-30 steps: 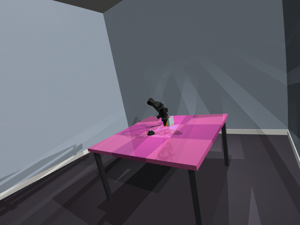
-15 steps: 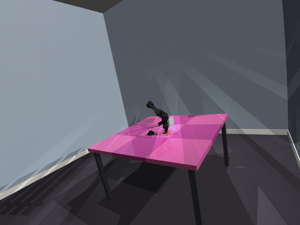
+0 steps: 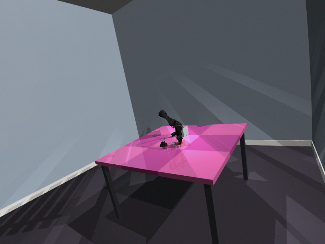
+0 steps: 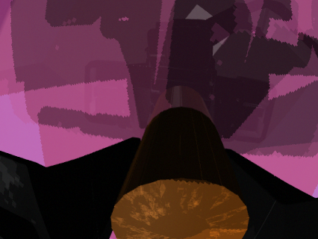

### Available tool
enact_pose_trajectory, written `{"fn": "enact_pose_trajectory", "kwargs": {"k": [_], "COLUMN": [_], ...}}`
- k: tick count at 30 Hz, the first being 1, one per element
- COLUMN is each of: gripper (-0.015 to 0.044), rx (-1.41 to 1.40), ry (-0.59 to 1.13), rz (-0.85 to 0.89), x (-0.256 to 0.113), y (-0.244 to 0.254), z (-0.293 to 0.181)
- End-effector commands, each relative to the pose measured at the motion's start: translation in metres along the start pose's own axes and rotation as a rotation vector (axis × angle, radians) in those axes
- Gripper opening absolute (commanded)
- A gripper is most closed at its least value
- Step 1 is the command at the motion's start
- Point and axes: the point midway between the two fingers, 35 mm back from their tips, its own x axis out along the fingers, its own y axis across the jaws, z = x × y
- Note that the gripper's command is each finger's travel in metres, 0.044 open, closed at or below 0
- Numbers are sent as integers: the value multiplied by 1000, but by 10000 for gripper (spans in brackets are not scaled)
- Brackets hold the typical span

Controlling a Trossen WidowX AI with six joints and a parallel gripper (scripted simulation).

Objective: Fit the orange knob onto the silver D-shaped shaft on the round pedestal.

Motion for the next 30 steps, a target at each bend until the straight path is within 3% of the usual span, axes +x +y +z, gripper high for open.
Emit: {"fn": "enact_pose_trajectory", "kwargs": {"k": [1, 15, 23, 30], "gripper": [240, 240, 440, 440], "rx": [1, 1, -8, -8], "ry": [0, 0, -3, -3], "rz": [0, 0, 4, 3], "x": [0, 0, -81, -80], "y": [0, 0, 0, 0], "z": [0, 0, -1, -2]}}
